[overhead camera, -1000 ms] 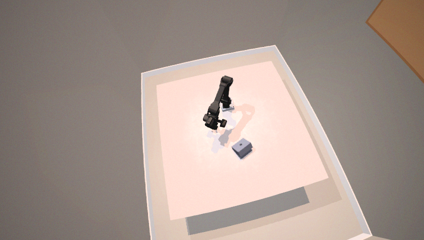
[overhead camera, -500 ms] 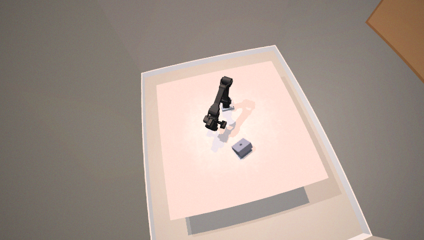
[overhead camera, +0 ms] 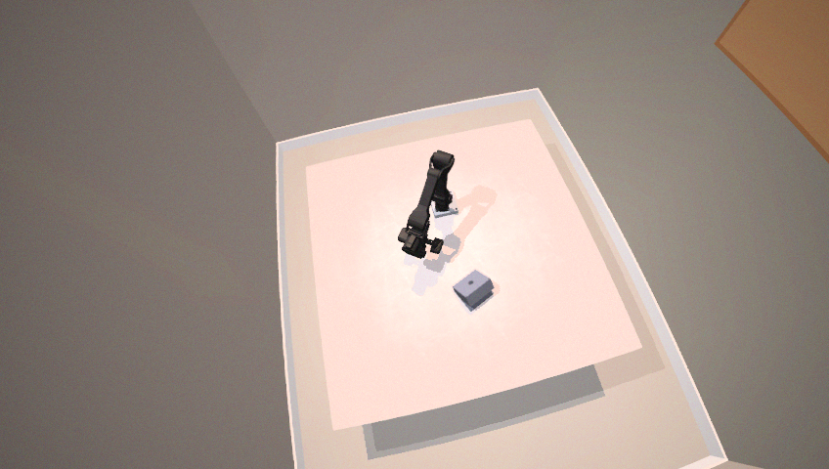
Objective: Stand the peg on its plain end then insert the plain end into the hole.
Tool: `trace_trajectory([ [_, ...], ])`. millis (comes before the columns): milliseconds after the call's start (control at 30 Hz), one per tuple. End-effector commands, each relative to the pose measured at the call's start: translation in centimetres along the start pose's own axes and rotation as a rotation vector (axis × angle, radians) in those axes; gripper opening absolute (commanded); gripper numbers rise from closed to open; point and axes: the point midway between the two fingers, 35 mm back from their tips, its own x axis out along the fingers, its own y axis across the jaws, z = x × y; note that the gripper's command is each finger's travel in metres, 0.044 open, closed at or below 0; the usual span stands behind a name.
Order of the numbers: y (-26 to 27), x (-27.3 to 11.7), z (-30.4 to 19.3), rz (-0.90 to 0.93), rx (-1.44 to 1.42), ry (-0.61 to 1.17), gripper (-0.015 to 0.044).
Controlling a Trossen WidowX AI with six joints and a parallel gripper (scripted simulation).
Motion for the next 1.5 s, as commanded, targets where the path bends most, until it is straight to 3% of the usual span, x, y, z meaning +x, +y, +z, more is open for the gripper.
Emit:
trace_trajectory([
  [0,-0.1,0.9,-0.2,-0.004,0.006,0.005,0.044],
  [167,-0.1,1.2,-0.3,-0.004,0.006,0.005,0.044],
  [700,0.0,0.8,-0.1,0.0,0.0,0.003,0.002],
  [1067,0.0,0.4,-0.1,0.0,0.0,0.003,0.0],
  [1467,0.0,-3.9,0.2,-0.002,0.003,0.004,0.0],
])
